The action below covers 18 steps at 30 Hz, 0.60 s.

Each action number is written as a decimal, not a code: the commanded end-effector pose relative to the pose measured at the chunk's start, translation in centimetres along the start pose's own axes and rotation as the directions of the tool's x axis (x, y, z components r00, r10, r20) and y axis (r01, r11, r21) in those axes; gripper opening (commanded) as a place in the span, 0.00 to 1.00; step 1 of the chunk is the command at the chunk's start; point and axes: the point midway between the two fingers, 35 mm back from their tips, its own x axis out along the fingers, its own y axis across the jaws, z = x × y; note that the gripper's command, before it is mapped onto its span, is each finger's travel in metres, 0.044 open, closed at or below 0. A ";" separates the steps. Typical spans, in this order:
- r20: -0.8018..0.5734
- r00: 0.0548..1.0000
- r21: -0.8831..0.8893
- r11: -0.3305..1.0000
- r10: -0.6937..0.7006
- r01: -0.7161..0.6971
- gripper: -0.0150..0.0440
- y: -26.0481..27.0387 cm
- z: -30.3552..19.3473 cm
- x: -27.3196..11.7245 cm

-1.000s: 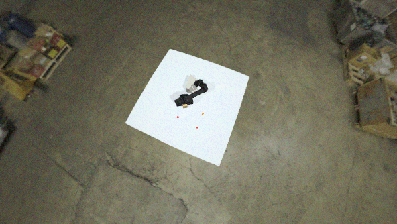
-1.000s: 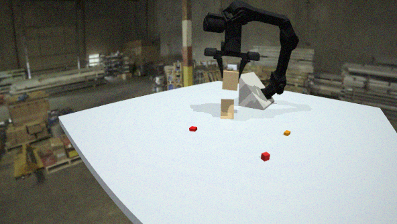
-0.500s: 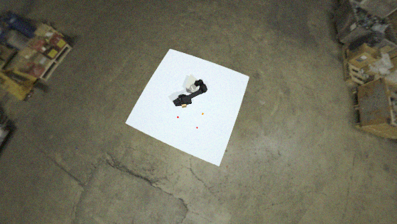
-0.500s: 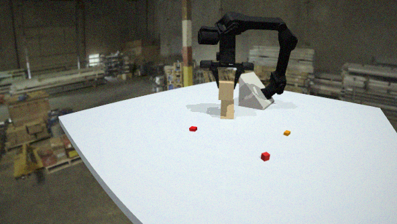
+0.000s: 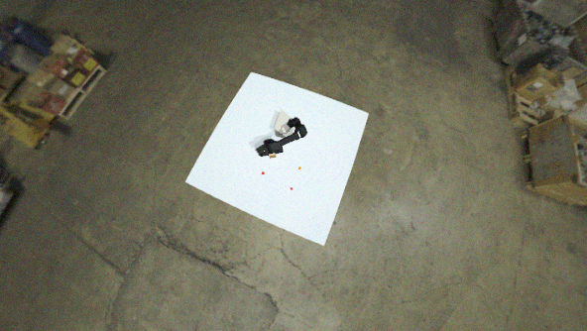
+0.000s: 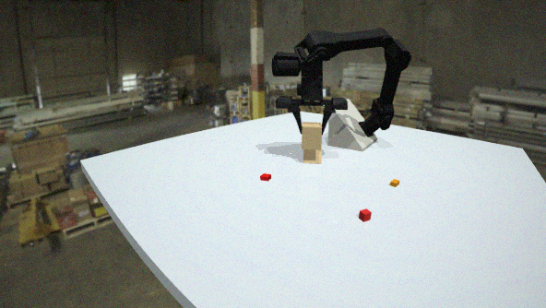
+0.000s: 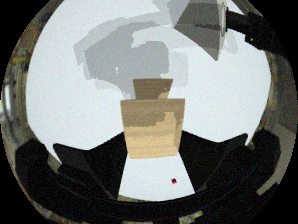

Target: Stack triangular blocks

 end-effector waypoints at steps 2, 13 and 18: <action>0.005 1.000 0.002 1.000 -0.005 0.005 0.25 -0.2 0.7 1.7; 0.000 1.000 0.001 1.000 -0.008 0.008 0.25 -0.4 0.9 2.2; 0.000 1.000 0.001 1.000 -0.008 0.008 0.25 -0.3 1.0 2.5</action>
